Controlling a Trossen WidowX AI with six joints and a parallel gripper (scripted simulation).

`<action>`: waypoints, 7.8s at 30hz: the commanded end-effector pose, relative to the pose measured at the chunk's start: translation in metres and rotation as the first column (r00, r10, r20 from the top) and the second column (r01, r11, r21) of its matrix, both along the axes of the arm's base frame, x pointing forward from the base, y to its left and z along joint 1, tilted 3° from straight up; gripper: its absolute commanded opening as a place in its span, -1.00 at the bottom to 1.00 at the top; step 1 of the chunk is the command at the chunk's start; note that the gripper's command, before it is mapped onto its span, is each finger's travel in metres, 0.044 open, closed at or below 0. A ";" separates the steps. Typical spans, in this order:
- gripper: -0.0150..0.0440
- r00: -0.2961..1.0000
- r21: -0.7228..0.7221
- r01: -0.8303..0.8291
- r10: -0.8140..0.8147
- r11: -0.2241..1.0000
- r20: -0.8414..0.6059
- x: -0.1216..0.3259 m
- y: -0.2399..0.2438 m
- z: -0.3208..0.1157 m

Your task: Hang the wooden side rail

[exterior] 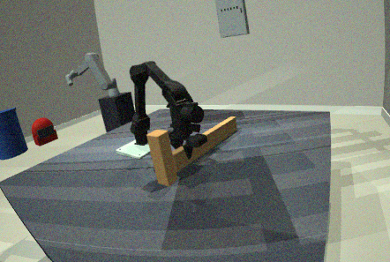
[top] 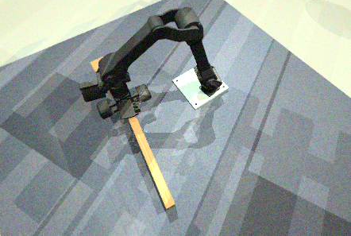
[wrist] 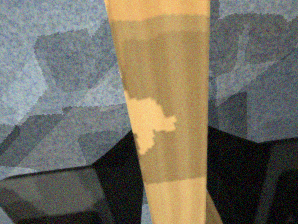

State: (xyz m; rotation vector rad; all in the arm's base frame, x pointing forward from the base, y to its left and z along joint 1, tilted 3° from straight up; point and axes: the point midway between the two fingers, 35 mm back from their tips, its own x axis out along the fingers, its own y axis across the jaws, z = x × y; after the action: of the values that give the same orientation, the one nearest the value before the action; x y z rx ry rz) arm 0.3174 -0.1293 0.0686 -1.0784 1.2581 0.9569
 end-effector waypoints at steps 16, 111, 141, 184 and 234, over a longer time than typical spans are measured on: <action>-0.49 0.979 -0.014 -0.205 0.205 0.979 -0.006 0.002 0.001 0.000; -0.49 0.979 -0.014 -0.206 0.206 0.979 -0.005 0.007 -0.001 0.011; -0.49 0.979 -0.014 -0.206 0.206 0.979 -0.005 0.006 -0.001 0.016; -0.49 0.979 -0.014 -0.206 0.206 0.979 -0.005 0.005 -0.001 0.023; -0.49 0.979 -0.014 -0.206 0.206 0.979 -0.005 0.005 -0.001 0.032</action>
State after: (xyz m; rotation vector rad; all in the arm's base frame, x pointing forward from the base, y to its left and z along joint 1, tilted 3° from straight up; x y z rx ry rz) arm 0.3219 -0.1299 0.0955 -1.2195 1.1839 1.1046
